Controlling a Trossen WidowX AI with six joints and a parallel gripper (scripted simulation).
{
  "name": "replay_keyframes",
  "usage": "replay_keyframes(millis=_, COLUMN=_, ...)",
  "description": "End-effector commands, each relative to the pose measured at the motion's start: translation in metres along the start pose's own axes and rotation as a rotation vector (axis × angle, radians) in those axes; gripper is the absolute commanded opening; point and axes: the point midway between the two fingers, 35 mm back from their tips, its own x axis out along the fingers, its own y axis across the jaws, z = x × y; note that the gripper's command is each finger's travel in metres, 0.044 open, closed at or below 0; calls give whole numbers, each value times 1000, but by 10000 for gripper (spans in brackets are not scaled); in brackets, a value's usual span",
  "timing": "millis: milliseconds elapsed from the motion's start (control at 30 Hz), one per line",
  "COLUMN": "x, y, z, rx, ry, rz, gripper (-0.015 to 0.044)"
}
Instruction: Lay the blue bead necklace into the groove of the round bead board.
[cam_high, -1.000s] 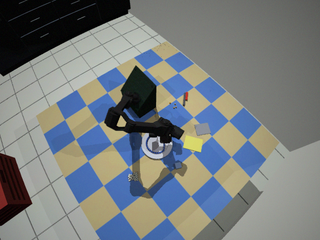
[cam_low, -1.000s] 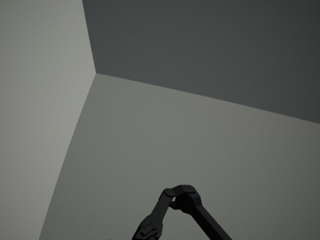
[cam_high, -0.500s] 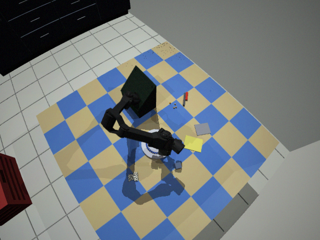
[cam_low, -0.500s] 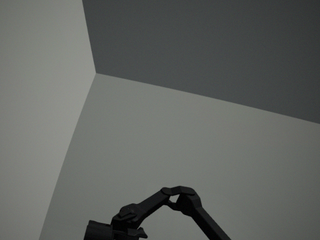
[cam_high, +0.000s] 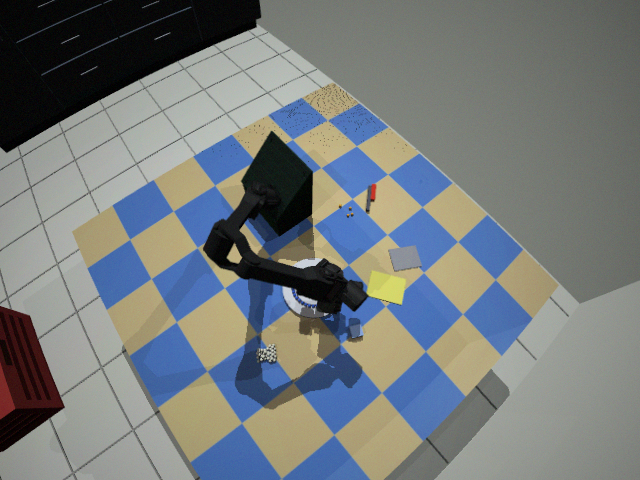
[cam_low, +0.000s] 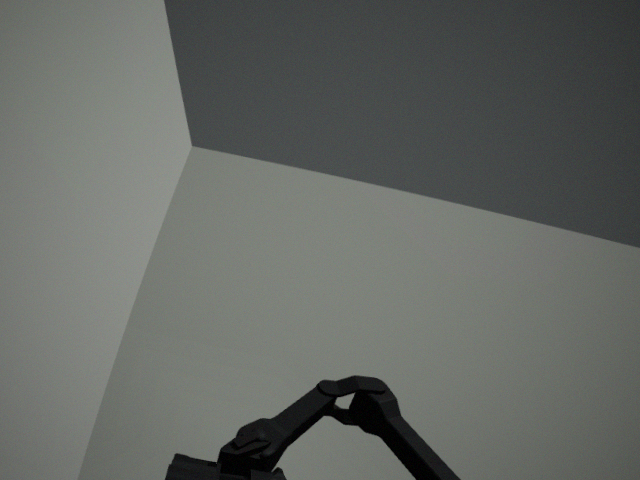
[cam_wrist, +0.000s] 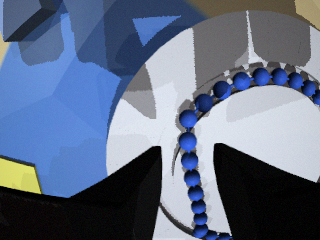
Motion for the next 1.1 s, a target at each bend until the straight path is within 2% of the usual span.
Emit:
replay_keyframes(millis=0, x=5, y=0, z=-1, rx=-9, ry=-4, rz=-2, gripper=120)
replay_keyframes(millis=333, x=19, y=-1, z=-1, rx=-12, ry=-5, rz=-5, gripper=120)
replay_keyframes(millis=500, x=17, y=-1, z=0, rx=-3, ry=0, rz=-4, gripper=0)
replay_keyframes(millis=1067, x=17, y=-1, z=0, rx=-3, ry=0, rz=-4, gripper=0)
